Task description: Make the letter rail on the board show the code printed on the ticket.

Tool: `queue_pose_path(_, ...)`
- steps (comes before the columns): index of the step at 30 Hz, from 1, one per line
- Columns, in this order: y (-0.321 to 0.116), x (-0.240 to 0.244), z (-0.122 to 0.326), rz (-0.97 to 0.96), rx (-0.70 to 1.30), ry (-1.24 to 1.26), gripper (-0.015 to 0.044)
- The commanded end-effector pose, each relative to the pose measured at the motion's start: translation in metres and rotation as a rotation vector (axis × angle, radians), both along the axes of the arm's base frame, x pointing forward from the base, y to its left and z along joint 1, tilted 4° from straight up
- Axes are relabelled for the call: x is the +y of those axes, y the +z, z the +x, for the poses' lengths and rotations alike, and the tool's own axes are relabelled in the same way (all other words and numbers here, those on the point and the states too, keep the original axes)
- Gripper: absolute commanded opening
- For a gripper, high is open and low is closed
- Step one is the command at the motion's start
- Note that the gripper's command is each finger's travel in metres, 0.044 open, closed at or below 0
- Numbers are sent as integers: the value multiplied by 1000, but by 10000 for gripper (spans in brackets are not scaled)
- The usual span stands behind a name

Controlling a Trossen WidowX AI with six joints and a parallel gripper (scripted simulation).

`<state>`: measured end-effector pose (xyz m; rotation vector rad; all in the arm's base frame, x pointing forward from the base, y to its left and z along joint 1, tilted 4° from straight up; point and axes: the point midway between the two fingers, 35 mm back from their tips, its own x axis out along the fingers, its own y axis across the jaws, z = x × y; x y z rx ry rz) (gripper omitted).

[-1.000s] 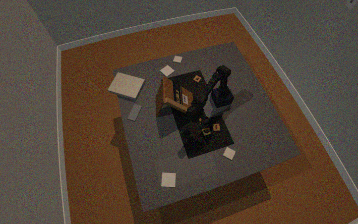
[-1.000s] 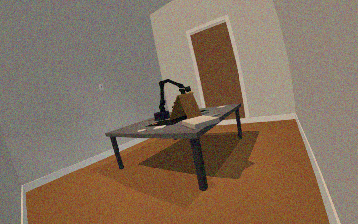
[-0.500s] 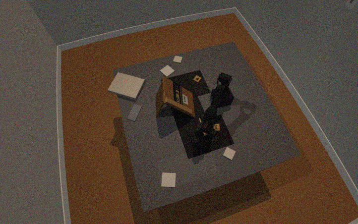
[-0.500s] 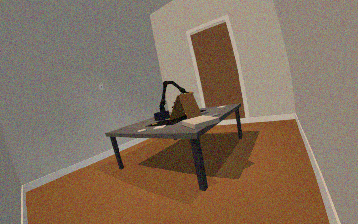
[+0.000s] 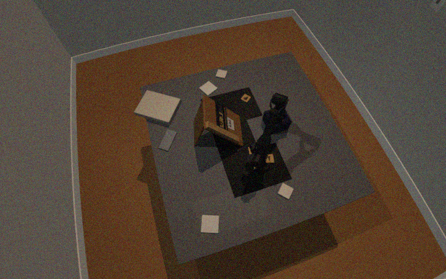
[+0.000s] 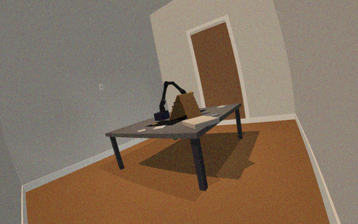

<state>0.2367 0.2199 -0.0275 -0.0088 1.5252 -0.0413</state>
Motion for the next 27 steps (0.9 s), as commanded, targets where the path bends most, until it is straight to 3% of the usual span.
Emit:
queue_pose_path(1,-17,-4,-3,-13,6,-7,340)
queue_pose_path(27,-33,-5,-3,-13,6,-7,340)
